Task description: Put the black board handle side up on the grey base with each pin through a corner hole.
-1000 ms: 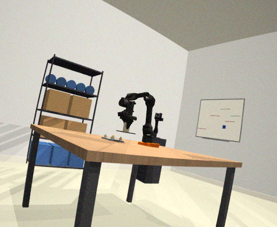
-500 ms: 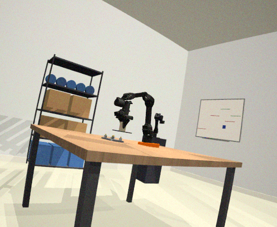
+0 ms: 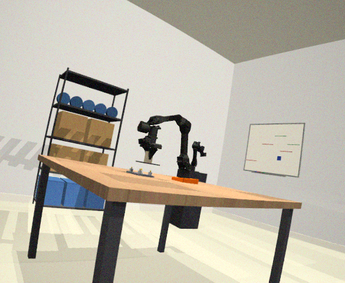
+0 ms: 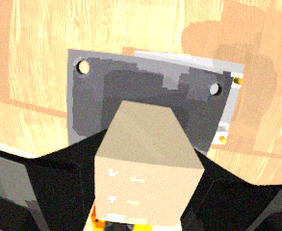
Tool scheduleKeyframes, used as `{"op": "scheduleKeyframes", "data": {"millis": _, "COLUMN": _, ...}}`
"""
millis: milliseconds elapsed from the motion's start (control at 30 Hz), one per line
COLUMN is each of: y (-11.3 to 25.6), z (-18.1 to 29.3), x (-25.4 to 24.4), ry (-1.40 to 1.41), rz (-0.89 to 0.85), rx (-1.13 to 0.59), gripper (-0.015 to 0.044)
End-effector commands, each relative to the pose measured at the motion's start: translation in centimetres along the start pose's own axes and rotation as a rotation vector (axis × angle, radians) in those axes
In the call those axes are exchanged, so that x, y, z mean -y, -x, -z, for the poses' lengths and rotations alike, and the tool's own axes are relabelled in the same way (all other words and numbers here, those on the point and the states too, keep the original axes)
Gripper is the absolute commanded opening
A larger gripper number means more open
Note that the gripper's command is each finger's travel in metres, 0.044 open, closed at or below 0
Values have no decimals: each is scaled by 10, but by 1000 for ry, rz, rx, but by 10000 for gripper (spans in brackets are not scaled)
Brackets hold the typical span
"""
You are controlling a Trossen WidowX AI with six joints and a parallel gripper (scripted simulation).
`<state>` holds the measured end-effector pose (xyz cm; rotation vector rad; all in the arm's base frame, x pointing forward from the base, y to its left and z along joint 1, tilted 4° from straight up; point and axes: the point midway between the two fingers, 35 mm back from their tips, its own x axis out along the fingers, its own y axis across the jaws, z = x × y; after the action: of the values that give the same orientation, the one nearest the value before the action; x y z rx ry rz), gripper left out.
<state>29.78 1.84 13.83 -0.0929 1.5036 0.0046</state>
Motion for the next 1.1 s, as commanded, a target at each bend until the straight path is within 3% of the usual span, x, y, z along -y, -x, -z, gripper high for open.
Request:
{"op": "scheduleKeyframes", "data": {"millis": 0, "y": 1, "z": -3, "x": 11, "ry": 18, "rz": -2, "rx": 3, "gripper": 0}}
{"op": "scheduleKeyframes", "data": {"millis": 600, "y": 2, "z": -7, "x": 58, "ry": 88, "rz": 4, "rx": 4, "gripper": 0}}
{"op": "scheduleKeyframes", "data": {"millis": 1067, "y": 1, "z": -6, "x": 54, "ry": 79, "rz": 7, "rx": 1, "gripper": 0}}
